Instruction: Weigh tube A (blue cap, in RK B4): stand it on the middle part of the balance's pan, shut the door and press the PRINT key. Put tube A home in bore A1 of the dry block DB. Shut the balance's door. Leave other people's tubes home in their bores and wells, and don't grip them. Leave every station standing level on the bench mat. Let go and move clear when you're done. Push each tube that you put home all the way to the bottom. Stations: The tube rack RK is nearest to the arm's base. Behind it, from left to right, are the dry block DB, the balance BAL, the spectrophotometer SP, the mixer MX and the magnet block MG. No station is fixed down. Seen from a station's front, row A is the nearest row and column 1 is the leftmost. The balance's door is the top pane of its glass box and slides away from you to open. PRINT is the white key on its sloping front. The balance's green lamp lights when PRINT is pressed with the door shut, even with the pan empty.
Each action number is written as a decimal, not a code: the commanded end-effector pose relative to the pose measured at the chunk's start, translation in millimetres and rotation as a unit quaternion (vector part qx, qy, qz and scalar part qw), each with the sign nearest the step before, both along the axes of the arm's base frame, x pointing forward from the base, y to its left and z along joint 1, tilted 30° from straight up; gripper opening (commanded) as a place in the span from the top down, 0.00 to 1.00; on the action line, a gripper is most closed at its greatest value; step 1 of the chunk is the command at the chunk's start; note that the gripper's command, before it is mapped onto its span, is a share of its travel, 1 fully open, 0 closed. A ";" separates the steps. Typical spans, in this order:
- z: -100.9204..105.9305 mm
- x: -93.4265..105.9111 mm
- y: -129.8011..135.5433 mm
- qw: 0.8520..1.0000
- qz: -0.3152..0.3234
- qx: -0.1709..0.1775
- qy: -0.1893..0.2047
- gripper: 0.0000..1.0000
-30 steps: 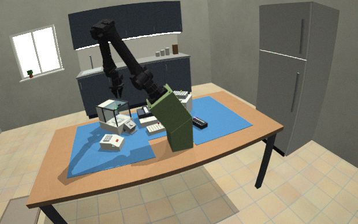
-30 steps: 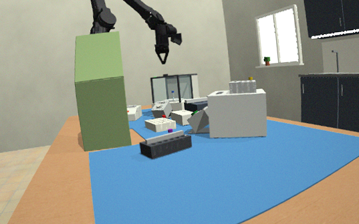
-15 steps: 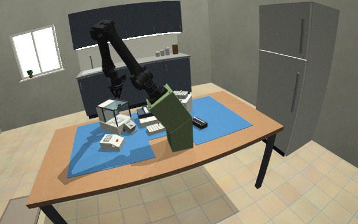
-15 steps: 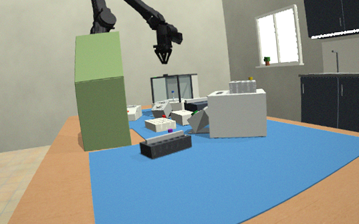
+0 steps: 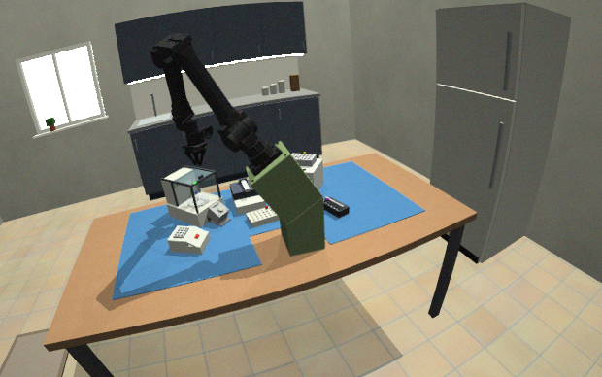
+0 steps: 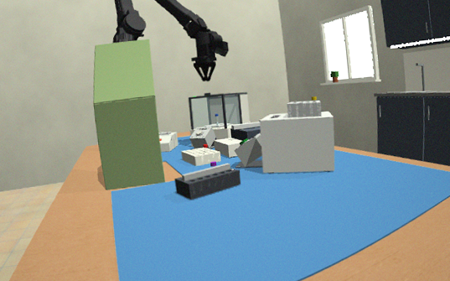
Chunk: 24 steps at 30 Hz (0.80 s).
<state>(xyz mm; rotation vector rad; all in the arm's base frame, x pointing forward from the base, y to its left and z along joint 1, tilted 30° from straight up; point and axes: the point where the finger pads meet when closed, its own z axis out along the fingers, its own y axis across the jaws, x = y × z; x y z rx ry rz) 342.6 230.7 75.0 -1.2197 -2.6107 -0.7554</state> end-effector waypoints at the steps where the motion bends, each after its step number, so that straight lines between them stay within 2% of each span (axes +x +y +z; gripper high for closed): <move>1: -13.1 -2.1 7.8 1.000 0.001 -0.003 0.008 0.70; 24: -42.4 0.4 25.9 1.000 0.001 -0.003 0.007 0.70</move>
